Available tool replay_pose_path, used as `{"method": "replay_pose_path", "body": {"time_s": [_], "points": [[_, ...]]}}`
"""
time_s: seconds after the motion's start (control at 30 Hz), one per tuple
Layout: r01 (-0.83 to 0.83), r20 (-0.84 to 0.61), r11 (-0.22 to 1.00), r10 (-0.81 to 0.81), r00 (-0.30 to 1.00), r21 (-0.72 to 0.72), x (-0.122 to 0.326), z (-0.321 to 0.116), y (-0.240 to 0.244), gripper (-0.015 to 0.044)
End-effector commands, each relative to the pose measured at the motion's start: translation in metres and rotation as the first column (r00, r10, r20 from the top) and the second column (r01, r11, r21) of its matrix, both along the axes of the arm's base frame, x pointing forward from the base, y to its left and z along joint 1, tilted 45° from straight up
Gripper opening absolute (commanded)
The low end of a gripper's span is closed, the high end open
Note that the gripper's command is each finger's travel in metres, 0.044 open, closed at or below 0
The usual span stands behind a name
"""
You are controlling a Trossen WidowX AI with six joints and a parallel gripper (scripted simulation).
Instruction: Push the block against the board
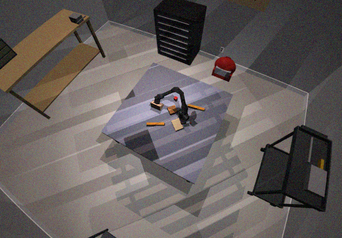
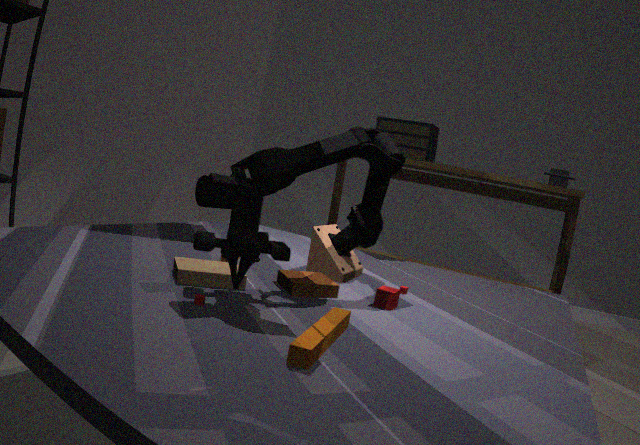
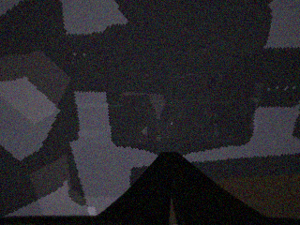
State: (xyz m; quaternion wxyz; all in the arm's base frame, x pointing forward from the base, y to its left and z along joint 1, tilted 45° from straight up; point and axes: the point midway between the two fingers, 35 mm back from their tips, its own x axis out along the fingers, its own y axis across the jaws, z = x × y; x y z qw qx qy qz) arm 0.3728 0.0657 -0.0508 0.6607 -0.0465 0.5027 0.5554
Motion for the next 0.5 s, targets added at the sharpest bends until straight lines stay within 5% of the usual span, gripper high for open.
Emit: {"method": "replay_pose_path", "body": {"time_s": [0.0, 0.47], "points": [[0.000, -0.003, 1.000, 0.000, 1.000, 0.000, 0.004, 0.002, 0.004, 0.0000], [-0.001, -0.002, 1.000, 0.001, 1.000, 0.003, 0.018, 0.013, 0.019, 0.0000]]}}
